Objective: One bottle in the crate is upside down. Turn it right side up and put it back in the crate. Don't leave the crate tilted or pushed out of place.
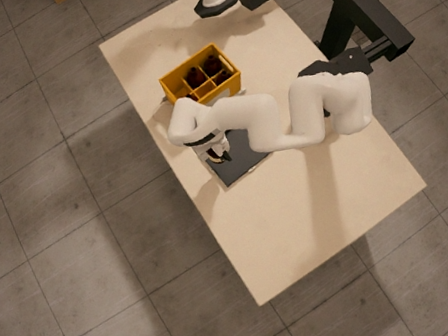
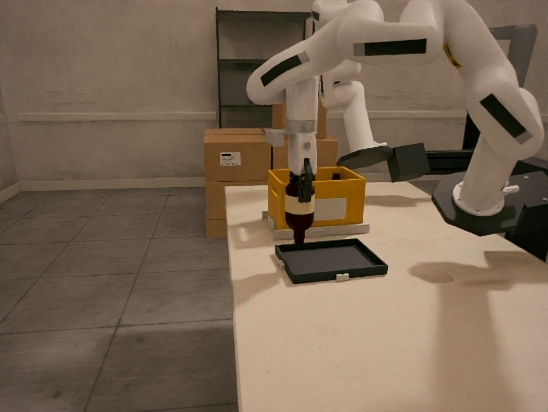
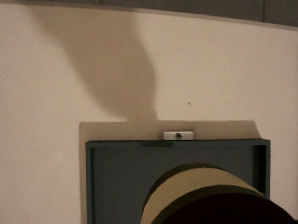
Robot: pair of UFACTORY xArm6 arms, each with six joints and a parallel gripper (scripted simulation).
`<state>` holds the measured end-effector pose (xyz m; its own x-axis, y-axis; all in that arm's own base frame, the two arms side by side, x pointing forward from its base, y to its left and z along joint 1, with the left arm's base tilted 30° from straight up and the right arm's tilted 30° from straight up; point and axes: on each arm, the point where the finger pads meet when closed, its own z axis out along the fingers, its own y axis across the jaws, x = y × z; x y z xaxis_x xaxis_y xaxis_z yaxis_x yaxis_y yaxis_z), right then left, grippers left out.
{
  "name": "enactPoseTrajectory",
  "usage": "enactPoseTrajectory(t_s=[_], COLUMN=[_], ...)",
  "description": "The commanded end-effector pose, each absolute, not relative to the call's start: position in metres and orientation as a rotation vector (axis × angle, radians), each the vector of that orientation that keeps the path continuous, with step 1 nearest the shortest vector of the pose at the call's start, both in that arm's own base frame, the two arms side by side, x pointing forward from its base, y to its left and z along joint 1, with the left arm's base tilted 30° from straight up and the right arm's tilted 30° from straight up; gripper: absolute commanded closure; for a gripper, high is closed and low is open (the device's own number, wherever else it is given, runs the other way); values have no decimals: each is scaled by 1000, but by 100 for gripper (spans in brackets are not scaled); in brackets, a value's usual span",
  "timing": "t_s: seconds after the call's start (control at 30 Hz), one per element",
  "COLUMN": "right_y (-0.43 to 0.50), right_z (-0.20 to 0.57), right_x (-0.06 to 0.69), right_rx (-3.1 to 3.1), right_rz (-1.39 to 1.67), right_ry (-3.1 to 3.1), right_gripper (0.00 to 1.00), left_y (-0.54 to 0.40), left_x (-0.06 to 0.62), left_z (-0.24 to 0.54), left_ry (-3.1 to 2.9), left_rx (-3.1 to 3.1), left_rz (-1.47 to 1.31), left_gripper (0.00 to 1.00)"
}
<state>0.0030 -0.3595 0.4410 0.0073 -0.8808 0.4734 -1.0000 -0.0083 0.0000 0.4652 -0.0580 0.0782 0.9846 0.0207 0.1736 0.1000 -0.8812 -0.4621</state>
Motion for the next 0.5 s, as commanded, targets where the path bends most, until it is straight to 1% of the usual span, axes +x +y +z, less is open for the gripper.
enactPoseTrajectory(t_s=[0.0, 0.47], right_y=[-360, -360], right_z=[443, 443], right_x=[3, 3], right_rx=[1952, 1952], right_rz=[496, 496], right_ry=[-1936, -1936], right_gripper=[0, 0], left_y=[-55, -43], left_x=[467, 471], left_z=[73, 50], left_ry=[-85, -85], left_rx=[-2643, -2643], left_rz=[-229, -229], left_gripper=[24, 24])
